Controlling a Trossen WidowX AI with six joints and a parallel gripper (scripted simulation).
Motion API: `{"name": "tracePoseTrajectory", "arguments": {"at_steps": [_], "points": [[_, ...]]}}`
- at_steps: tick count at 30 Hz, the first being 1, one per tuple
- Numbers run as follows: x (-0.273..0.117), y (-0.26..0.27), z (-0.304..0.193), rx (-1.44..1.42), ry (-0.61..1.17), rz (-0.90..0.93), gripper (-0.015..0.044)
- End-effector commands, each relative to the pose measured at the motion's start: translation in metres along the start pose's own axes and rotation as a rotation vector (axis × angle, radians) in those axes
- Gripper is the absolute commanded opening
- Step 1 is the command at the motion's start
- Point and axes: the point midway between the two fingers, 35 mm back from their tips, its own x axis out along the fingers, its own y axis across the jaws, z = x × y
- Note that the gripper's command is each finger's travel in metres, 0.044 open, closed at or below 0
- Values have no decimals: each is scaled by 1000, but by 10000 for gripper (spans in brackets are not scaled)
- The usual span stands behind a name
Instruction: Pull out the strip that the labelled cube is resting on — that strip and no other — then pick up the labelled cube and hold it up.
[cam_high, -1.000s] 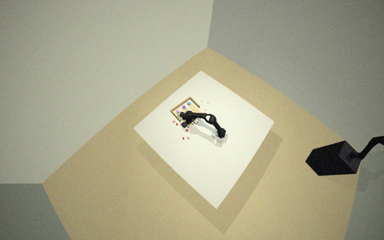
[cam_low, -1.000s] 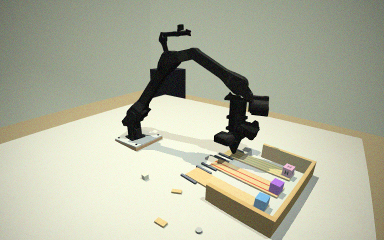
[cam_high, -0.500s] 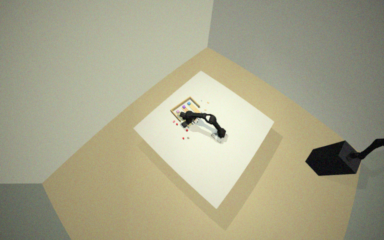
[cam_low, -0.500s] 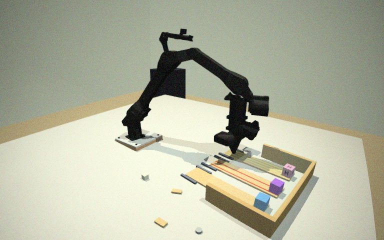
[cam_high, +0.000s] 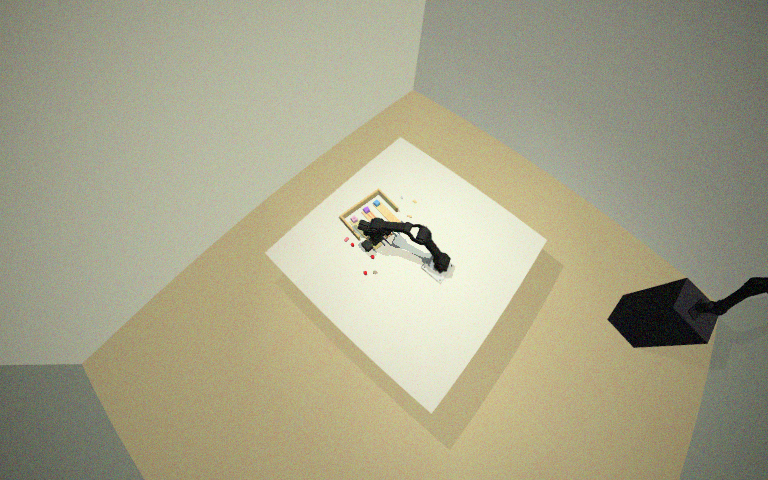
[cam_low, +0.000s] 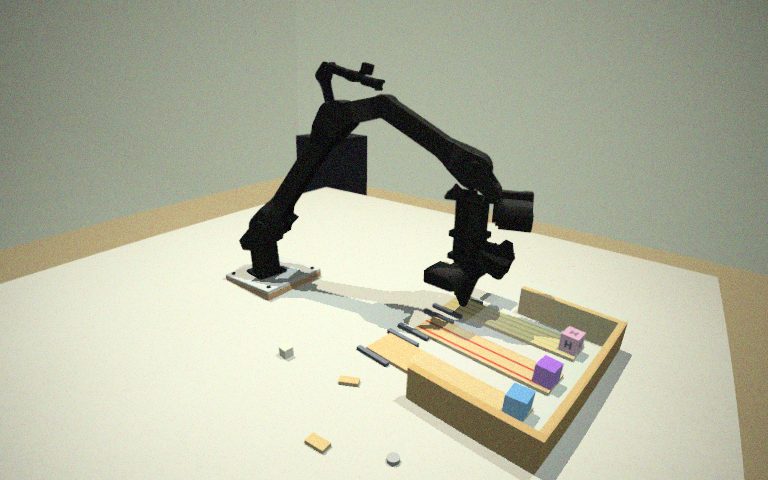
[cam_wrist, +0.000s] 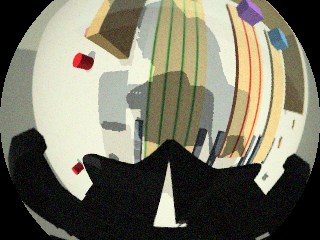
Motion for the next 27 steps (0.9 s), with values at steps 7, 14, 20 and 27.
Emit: {"name": "tracePoseTrajectory", "arguments": {"at_steps": [7, 14, 20, 27], "points": [[4, 1, 0, 5, 4, 2, 0], [5, 1, -1, 5, 4, 2, 0], [5, 1, -9, 5, 5, 2, 0], [6, 1, -20, 5, 5, 2, 0]]}}
